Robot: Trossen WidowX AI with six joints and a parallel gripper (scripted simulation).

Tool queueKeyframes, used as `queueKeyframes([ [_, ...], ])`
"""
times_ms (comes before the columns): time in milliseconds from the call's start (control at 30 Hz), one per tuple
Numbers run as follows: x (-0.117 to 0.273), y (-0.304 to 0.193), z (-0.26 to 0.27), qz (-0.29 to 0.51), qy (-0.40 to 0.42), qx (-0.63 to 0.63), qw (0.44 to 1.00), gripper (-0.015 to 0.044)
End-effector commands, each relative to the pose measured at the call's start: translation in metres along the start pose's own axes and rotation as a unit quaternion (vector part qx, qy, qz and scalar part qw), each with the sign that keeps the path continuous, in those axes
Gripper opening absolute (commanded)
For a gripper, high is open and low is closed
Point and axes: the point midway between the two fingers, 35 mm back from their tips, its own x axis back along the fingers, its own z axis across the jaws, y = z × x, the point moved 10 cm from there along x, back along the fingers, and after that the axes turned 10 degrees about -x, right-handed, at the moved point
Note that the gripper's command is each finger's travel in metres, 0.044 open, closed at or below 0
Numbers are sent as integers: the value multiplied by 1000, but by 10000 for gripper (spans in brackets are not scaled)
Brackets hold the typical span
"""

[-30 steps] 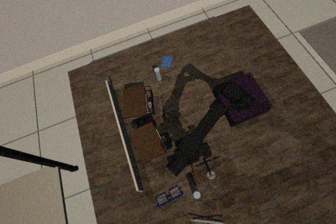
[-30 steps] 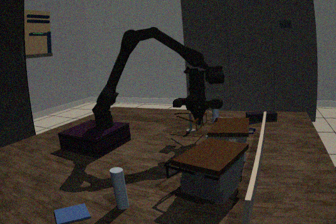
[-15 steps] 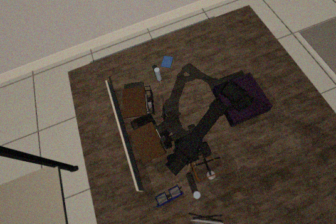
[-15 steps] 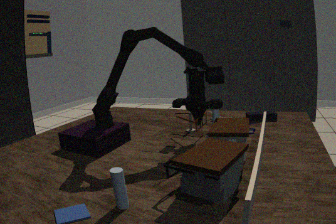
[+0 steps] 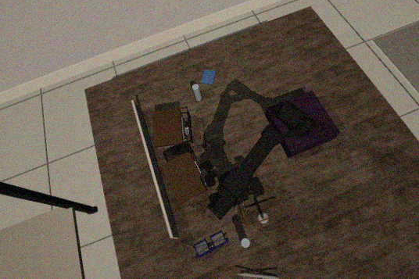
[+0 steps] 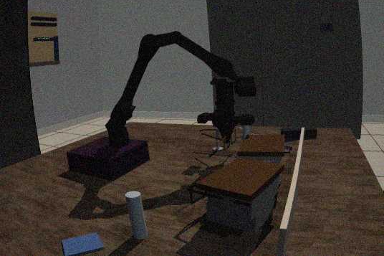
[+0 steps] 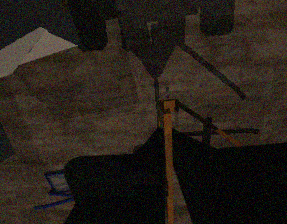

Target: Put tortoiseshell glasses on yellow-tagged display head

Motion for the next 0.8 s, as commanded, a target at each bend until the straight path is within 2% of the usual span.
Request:
queueKeyframes([
  [0,2,-6,0,3,2,-2,1000,0],
  [167,8,-8,0,3,2,-2,1000,0],
  [500,61,-9,-1,3,2,-2,1000,0],
  [767,62,-14,-2,3,2,24,1000,0],
])
